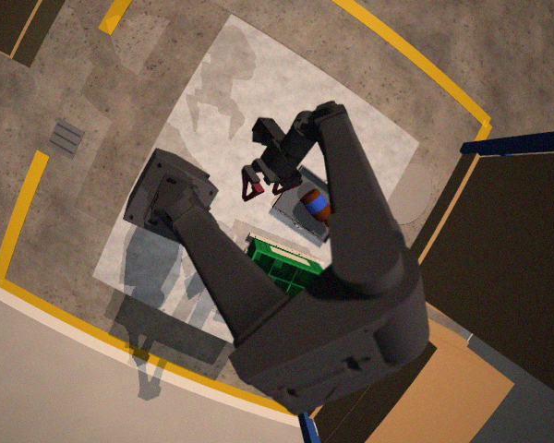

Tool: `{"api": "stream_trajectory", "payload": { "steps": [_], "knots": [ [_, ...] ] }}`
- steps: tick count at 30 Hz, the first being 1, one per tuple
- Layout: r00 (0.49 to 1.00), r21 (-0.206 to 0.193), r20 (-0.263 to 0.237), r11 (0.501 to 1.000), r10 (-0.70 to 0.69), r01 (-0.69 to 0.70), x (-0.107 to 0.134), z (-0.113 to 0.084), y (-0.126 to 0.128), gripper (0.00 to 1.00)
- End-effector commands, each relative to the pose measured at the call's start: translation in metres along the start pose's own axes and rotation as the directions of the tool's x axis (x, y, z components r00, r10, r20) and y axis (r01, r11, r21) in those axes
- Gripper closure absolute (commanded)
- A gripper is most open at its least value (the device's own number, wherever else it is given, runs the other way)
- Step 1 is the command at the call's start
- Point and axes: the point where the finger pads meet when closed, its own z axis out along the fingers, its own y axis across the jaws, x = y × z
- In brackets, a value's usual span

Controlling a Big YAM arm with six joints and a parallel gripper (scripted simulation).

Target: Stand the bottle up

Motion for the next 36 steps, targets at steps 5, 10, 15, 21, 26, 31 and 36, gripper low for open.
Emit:
{"api": "stream_trajectory", "payload": {
  "steps": [5,10,15,21,26,31,36],
  "knots": [
    [1.000,0.004,0.002,1.000,0.002,-0.002,0.000,-0.001,0.000,0.00],
    [1.000,0.004,0.002,1.000,0.002,-0.002,0.000,-0.001,0.000,0.00],
    [1.000,0.004,0.002,1.000,0.002,-0.002,0.000,-0.001,0.000,0.00],
    [0.996,0.019,0.048,0.997,0.080,-0.081,0.000,-0.008,-0.013,0.00],
    [0.956,-0.023,0.121,0.964,0.267,-0.266,-0.008,-0.001,-0.032,0.00],
    [0.880,-0.066,0.187,0.900,0.436,-0.432,-0.011,0.001,-0.051,0.00],
    [0.757,-0.132,0.245,0.794,0.606,-0.593,-0.011,0.002,-0.073,0.00]
  ]
}}
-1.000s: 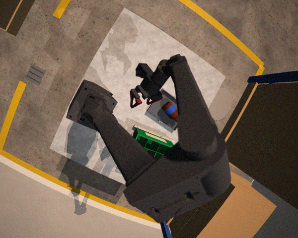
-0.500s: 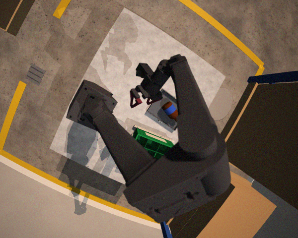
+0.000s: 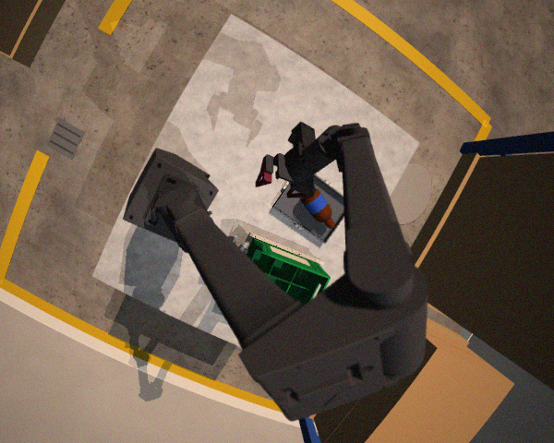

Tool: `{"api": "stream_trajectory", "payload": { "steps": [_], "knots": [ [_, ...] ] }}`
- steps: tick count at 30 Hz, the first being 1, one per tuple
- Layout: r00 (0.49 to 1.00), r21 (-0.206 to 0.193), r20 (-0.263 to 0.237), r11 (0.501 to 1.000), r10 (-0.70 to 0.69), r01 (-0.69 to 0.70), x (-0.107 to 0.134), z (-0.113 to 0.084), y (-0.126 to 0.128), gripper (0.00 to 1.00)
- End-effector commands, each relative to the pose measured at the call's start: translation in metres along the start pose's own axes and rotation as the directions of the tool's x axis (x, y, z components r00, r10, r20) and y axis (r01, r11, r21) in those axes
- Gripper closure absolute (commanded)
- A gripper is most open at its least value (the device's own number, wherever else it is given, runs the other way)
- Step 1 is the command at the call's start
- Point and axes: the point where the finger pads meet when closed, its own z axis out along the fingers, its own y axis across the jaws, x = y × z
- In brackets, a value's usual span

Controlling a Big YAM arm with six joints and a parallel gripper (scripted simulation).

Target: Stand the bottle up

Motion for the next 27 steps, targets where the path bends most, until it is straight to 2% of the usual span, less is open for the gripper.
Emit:
{"api": "stream_trajectory", "payload": {
  "steps": [1,5,12,13,15,16,24,27],
  "knots": [
    [0.979,-0.012,0.054,0.980,0.197,-0.196,-0.013,0.003,-0.021,0.00],
    [0.941,-0.040,0.100,0.946,0.323,-0.321,-0.019,0.005,-0.035,0.00],
    [0.798,-0.123,0.178,0.818,0.575,-0.562,-0.029,0.007,-0.068,0.00],
    [0.760,-0.143,0.190,0.783,0.622,-0.605,-0.030,0.008,-0.075,0.00],
    [0.760,-0.143,0.190,0.783,0.622,-0.605,-0.030,0.008,-0.075,0.00],
    [0.694,-0.176,0.205,0.724,0.690,-0.667,-0.032,0.008,-0.087,0.00],
    [0.438,-0.296,0.227,0.490,0.870,-0.820,-0.033,0.011,-0.128,0.00],
    [0.309,-0.352,0.223,0.372,0.925,-0.859,-0.031,0.012,-0.148,0.00]
  ]
}}
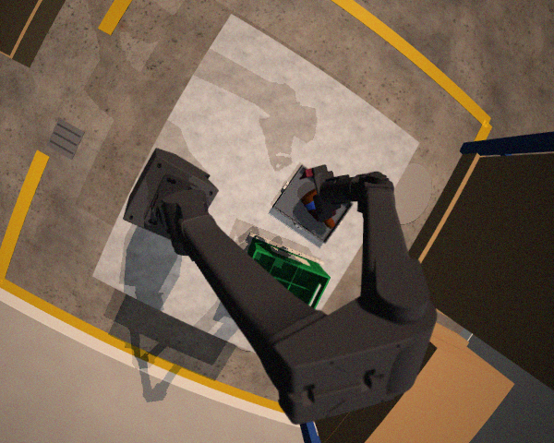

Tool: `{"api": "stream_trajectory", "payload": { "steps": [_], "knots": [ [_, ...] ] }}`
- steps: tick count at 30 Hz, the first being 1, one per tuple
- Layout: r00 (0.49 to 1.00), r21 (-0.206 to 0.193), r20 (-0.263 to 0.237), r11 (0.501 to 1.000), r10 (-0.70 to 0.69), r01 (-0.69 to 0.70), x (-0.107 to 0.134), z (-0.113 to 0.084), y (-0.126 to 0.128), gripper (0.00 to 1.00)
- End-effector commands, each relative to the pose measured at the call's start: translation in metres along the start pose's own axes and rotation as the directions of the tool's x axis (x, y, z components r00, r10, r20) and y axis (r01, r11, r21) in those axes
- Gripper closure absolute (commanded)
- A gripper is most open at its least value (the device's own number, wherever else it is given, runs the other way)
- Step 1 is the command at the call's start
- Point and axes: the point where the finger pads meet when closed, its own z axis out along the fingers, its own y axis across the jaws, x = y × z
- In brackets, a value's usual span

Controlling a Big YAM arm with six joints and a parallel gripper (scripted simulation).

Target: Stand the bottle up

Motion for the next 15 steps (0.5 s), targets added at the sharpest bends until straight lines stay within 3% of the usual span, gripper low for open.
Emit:
{"api": "stream_trajectory", "payload": {
  "steps": [1,3,6,7,9,15],
  "knots": [
    [0.983,-0.015,0.043,0.984,0.176,-0.176,-0.024,0.005,-0.012,0.00],
    [0.958,-0.043,0.071,0.961,0.276,-0.274,-0.035,0.006,-0.022,0.00],
    [0.946,-0.055,0.082,0.949,0.314,-0.311,-0.040,0.006,-0.027,0.00],
    [0.913,-0.082,0.102,0.918,0.396,-0.389,-0.050,0.006,-0.036,0.00],
    [0.891,-0.099,0.112,0.897,0.440,-0.431,-0.055,0.007,-0.042,0.00],
    [0.749,-0.191,0.149,0.762,0.646,-0.619,-0.080,0.007,-0.073,0.00]
  ]
}}
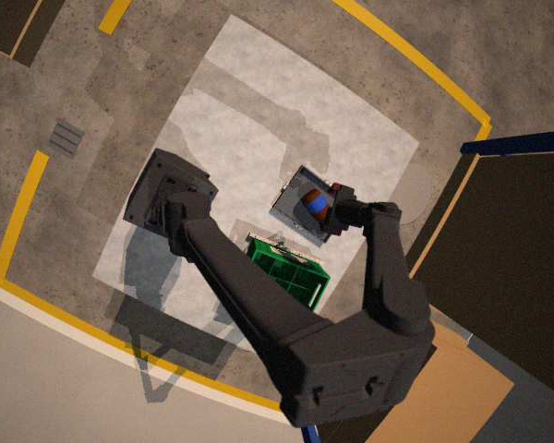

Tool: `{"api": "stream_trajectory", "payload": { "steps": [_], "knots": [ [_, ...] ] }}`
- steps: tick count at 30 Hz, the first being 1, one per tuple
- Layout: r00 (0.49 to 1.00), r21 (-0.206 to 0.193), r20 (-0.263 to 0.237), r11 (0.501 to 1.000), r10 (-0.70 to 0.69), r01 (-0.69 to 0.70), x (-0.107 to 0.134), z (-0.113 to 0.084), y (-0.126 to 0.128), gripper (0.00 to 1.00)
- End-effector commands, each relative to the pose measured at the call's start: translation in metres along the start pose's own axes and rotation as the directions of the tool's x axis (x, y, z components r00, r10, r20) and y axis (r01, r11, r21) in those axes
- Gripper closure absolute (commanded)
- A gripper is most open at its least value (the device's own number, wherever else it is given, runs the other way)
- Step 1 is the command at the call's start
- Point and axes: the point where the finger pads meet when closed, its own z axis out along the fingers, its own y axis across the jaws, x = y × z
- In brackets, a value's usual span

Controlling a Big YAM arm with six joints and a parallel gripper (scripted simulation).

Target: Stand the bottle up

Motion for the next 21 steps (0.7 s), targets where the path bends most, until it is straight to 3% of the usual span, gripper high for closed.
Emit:
{"api": "stream_trajectory", "payload": {
  "steps": [1,5,7,9,12,16,21],
  "knots": [
    [0.978,-0.033,0.053,0.979,0.201,-0.200,-0.034,0.006,-0.008,0.00],
    [0.934,-0.085,0.089,0.937,0.346,-0.339,-0.058,0.007,-0.021,0.00],
    [0.934,-0.085,0.089,0.937,0.346,-0.339,-0.058,0.007,-0.021,0.00],
    [0.875,-0.138,0.113,0.880,0.471,-0.455,-0.079,0.006,-0.034,0.00],
    [0.818,-0.183,0.126,0.823,0.561,-0.537,-0.096,0.005,-0.045,0.00],
    [0.781,-0.208,0.132,0.787,0.611,-0.581,-0.106,0.005,-0.053,0.00],
    [0.798,-0.199,0.116,0.801,0.592,-0.565,-0.093,0.009,-0.040,0.00]
  ]
}}
